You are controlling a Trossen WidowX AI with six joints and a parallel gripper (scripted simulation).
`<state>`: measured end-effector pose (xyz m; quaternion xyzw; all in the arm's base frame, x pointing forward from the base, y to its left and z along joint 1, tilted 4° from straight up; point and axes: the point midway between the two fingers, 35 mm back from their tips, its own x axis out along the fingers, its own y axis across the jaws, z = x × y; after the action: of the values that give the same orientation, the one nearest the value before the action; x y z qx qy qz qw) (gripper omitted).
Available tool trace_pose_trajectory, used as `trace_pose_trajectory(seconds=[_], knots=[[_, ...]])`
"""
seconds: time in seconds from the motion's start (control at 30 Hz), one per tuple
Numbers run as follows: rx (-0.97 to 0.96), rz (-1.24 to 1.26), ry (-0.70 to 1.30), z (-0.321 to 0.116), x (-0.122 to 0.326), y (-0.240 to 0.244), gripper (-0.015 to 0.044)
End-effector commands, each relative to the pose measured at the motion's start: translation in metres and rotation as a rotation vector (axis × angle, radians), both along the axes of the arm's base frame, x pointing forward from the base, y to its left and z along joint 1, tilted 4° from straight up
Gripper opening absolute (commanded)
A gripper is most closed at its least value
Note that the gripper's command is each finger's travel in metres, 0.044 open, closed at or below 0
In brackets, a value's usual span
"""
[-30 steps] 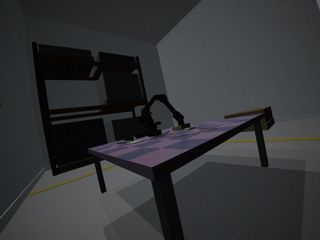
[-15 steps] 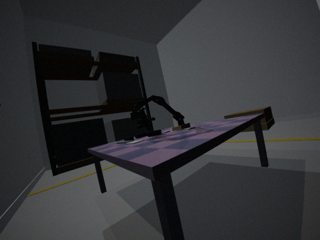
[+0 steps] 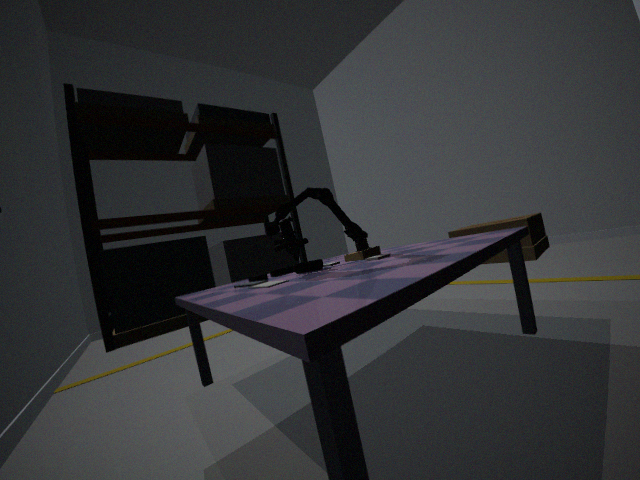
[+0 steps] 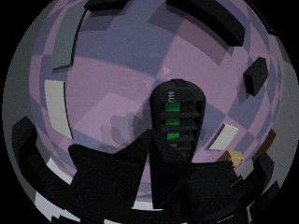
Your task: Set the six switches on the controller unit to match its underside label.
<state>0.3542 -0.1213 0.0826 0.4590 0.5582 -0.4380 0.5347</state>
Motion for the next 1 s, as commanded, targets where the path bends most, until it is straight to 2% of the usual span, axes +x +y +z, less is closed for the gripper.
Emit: trace_pose_trajectory(seconds=[0.0,0.4,0.97], knots=[[0.023,0.068,-0.074,-0.002,-0.019,-0.015,0.0000],[-0.040,0.268,-0.324,-0.006,-0.080,-0.054,0.0000],[-0.042,0.270,-0.326,-0.025,-0.079,-0.057,0.0000]])
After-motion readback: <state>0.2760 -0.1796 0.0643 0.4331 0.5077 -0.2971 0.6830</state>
